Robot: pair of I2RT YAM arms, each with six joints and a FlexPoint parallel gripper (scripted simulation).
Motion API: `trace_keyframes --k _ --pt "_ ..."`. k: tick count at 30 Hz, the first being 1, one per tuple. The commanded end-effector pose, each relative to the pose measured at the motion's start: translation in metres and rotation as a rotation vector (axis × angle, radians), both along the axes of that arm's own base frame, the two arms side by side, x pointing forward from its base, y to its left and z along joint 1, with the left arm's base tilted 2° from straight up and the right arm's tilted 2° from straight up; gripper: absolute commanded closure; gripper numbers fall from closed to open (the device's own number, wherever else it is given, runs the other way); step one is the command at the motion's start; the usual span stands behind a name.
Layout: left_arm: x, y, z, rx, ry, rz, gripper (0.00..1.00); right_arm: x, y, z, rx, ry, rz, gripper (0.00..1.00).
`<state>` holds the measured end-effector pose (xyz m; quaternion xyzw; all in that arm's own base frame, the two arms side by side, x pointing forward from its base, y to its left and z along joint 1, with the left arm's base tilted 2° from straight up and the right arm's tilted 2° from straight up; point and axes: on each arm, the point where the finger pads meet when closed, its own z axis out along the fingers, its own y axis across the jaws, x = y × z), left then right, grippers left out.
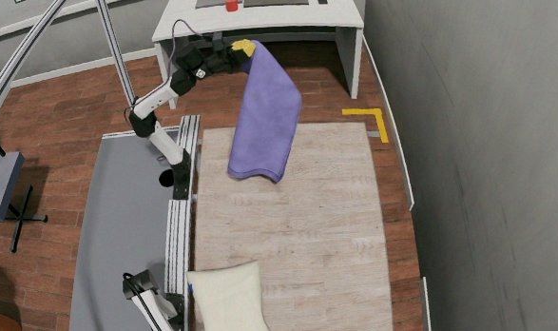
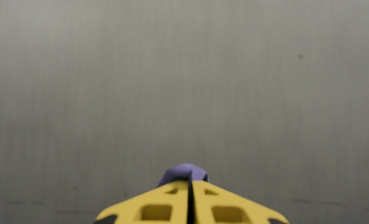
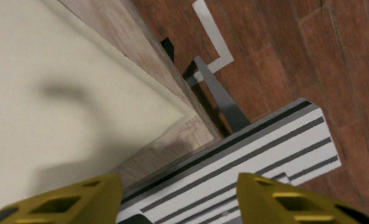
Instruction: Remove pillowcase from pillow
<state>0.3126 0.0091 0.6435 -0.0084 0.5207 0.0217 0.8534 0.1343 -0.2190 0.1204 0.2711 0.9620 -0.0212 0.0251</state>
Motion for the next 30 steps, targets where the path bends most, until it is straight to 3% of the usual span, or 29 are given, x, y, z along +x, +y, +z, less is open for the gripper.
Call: trace_keyframes --k 1,11,18,19,23,30 --pt "-0.012 -0.003 0.011 -0.005 -0.047 -0.017 1.00 -0.004 0.001 0.012 0.013 0.001 -0.011 0.40" --pt "-0.012 -0.003 0.011 -0.005 -0.047 -0.017 1.00 -0.005 0.002 0.039 0.004 -0.005 -0.010 0.40" --pt "-0.012 -0.003 0.011 -0.005 -0.047 -0.017 1.00 -0.005 0.003 0.037 0.009 -0.001 -0.007 0.40" --pt "-0.012 -0.003 0.011 -0.005 -0.047 -0.017 1.00 0.004 -0.006 0.048 -0.070 -0.036 -0.004 0.40" --pt "-0.012 -0.003 0.011 -0.005 -0.047 -0.017 1.00 0.009 -0.020 0.046 -0.164 -0.076 -0.035 0.40" --pt "-0.012 -0.003 0.011 -0.005 -0.047 -0.017 1.00 0.034 -0.045 0.084 -0.390 -0.229 -0.060 0.40"
